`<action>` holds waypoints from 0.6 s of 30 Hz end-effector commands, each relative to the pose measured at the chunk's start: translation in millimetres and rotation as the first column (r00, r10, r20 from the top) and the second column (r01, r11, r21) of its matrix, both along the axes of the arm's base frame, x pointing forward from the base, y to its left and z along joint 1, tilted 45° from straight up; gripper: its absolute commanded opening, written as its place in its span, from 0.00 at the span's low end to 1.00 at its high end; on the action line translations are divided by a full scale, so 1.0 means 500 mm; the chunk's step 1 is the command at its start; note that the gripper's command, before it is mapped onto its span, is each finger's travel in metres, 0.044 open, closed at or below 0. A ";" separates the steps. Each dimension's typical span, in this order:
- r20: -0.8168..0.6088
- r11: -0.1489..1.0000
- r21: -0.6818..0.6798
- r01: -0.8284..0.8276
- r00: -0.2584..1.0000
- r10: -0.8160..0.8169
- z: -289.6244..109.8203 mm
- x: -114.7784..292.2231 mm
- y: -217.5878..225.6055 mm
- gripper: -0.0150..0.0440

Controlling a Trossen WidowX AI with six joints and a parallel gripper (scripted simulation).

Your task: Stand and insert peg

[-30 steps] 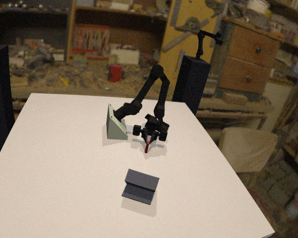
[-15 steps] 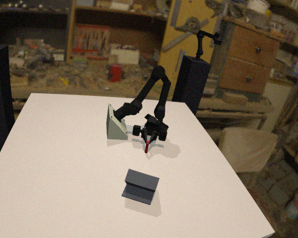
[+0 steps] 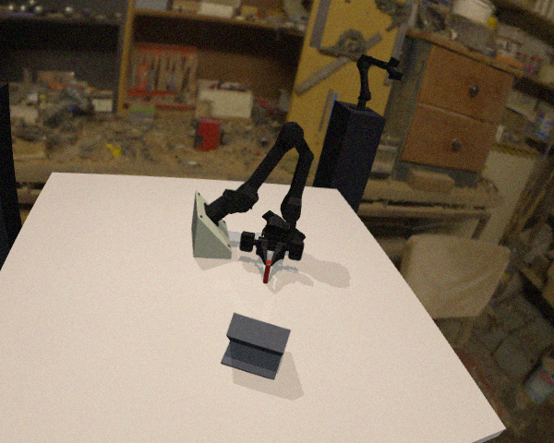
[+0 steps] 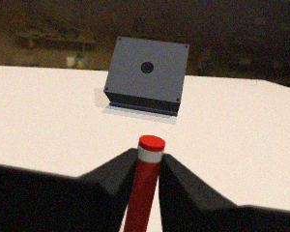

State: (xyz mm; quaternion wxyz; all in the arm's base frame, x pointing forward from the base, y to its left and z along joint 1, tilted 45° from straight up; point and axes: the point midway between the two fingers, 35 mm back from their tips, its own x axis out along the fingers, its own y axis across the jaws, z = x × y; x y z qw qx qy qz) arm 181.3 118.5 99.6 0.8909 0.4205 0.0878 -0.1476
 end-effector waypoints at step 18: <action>0.006 1.000 0.000 0.004 1.000 -0.004 0.000 -0.001 0.000 0.47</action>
